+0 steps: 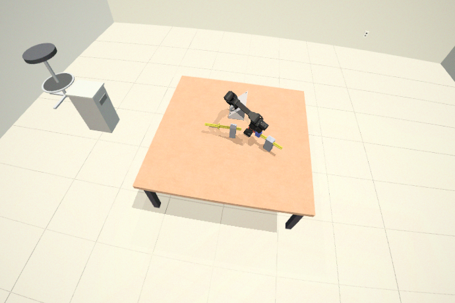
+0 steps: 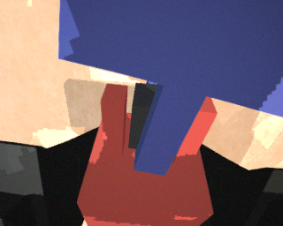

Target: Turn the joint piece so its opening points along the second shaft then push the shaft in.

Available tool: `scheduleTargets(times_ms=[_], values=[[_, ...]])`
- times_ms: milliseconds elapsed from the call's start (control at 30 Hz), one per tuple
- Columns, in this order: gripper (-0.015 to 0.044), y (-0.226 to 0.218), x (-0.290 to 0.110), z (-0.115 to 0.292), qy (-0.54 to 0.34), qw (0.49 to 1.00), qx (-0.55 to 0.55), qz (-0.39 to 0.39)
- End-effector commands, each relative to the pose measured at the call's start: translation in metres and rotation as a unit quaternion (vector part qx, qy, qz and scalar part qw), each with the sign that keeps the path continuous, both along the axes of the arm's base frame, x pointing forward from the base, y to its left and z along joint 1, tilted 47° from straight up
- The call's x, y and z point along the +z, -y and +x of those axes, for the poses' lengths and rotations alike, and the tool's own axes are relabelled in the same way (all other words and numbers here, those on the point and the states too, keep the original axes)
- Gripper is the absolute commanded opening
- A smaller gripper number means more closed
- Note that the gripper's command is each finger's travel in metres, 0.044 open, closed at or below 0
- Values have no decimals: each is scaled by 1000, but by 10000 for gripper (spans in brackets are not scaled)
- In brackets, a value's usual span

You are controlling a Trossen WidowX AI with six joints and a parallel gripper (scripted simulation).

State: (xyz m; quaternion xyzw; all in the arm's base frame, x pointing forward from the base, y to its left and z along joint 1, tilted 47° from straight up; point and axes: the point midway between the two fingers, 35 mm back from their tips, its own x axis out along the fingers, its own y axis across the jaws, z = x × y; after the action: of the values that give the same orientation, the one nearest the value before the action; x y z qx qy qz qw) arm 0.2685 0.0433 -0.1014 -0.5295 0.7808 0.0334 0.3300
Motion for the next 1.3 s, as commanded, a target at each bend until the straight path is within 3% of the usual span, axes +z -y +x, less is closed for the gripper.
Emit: scheduleTargets(times_ms=[0,367,533,633,1000,1267], values=[[0,0,0,0,-3,1000,2,-1],[0,0,0,0,0,1000,0,0],[131,0,0,0,0,1000,0,0],[147,0,0,0,0,1000,0,0],[436,0,0,0,0,1000,0,0],[440,0,0,0,0,1000,0,0]])
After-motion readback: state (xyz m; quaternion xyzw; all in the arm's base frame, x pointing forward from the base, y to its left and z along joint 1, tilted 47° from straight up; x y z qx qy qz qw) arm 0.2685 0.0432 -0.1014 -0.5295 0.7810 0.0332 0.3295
